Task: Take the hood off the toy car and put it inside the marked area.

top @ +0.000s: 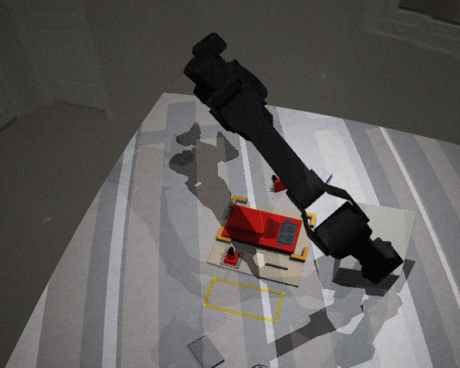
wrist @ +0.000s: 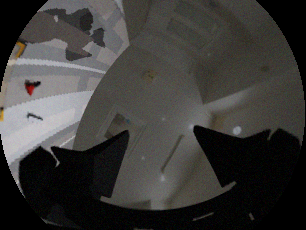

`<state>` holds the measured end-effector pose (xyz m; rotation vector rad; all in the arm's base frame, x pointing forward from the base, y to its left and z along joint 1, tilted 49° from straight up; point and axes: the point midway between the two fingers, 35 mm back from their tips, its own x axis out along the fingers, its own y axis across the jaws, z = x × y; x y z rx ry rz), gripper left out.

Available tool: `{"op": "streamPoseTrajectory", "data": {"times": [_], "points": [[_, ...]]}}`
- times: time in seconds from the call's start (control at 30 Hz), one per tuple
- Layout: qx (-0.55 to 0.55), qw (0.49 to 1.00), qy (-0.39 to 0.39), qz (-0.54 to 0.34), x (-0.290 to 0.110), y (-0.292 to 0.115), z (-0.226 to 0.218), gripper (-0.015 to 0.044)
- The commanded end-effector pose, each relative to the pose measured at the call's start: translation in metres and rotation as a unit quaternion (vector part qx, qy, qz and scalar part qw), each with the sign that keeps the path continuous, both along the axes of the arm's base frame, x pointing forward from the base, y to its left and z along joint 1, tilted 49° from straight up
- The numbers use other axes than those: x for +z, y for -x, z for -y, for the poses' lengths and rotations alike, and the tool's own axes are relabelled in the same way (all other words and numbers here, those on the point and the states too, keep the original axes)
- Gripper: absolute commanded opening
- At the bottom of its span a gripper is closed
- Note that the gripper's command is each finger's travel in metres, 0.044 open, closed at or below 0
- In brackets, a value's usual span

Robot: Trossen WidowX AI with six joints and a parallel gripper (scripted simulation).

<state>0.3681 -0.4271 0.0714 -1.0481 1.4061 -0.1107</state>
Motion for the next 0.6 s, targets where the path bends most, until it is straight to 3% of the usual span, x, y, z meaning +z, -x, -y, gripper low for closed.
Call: {"op": "streamPoseTrajectory", "data": {"times": [0.0,0.3,0.57], "points": [[0.005,0.994,-0.105,0.015,-0.039,-0.009,-0.04,0.044],[-0.036,0.943,-0.33,0.023,-0.096,-0.01,-0.133,0.044],[-0.13,0.845,-0.518,-0.006,-0.121,0.004,-0.22,0.044]]}}
